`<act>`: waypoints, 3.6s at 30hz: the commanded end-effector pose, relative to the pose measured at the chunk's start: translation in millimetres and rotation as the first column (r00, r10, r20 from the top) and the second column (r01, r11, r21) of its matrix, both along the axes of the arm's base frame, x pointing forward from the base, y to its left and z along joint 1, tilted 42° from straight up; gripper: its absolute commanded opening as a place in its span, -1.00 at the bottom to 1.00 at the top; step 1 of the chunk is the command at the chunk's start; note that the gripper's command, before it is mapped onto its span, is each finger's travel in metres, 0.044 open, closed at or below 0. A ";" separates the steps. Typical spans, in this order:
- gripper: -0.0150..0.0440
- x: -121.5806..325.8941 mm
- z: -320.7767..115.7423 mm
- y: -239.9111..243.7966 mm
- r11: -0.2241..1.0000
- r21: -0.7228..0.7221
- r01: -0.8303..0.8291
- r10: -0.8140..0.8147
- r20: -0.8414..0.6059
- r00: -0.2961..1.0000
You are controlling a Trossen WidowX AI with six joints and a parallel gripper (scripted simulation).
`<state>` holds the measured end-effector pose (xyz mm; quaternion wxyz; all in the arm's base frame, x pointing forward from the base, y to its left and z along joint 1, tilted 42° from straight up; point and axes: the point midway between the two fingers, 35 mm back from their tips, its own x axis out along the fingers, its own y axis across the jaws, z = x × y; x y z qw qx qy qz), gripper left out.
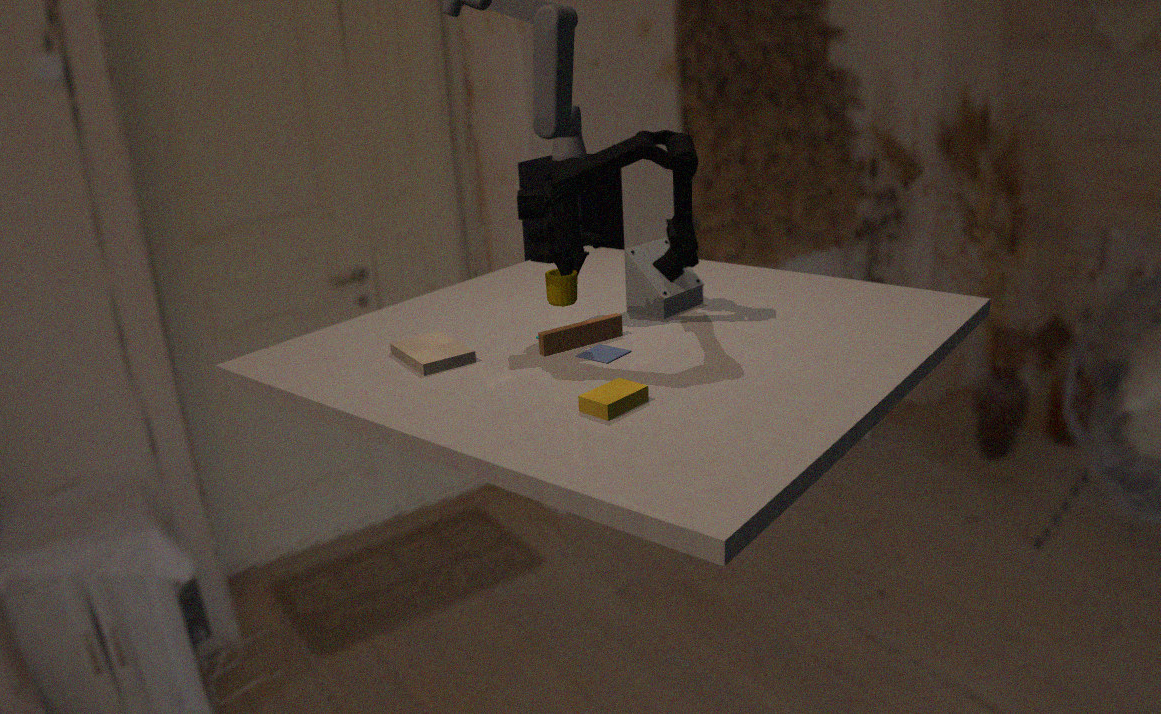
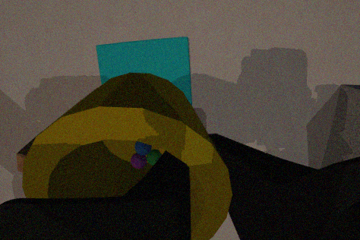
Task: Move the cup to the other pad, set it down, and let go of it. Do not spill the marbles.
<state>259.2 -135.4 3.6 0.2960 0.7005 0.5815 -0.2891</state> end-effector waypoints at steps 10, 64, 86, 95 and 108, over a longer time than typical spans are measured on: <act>-0.49 0.1 -13.1 1.5 1.000 -0.005 -0.003 0.003 0.001 1.000; -0.49 10.4 -57.6 39.0 1.000 -0.011 -0.007 0.007 0.008 1.000; 0.01 9.0 -49.0 30.9 1.000 -0.010 -0.006 0.006 0.007 1.000; 0.01 6.2 -37.6 21.1 1.000 -0.008 -0.005 0.005 0.004 1.000; 0.01 -0.4 -20.5 8.3 1.000 -0.004 -0.003 0.003 0.002 1.000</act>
